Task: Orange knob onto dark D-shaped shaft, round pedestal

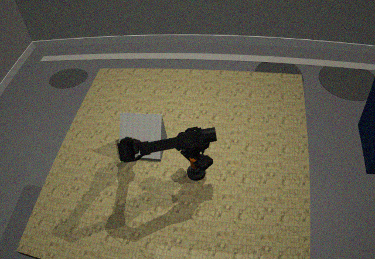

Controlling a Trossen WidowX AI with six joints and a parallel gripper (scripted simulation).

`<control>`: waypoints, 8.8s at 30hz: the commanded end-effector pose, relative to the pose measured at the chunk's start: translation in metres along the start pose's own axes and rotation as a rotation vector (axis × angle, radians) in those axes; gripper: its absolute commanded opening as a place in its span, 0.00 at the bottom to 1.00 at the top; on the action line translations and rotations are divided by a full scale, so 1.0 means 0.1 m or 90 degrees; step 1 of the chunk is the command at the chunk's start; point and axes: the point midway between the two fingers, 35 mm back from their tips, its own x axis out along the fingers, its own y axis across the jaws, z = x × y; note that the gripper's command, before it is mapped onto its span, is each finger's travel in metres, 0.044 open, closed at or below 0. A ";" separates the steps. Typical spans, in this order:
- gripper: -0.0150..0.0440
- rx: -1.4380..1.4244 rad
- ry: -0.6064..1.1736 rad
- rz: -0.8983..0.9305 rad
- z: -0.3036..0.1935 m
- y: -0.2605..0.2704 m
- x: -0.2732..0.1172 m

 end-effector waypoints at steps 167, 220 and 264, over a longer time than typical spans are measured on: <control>0.25 -0.671 0.001 -0.002 0.00 -0.03 -0.02; 0.25 -0.805 0.001 -0.001 -0.01 -0.03 0.01; 0.25 -0.943 0.002 -0.001 -0.02 -0.04 -0.03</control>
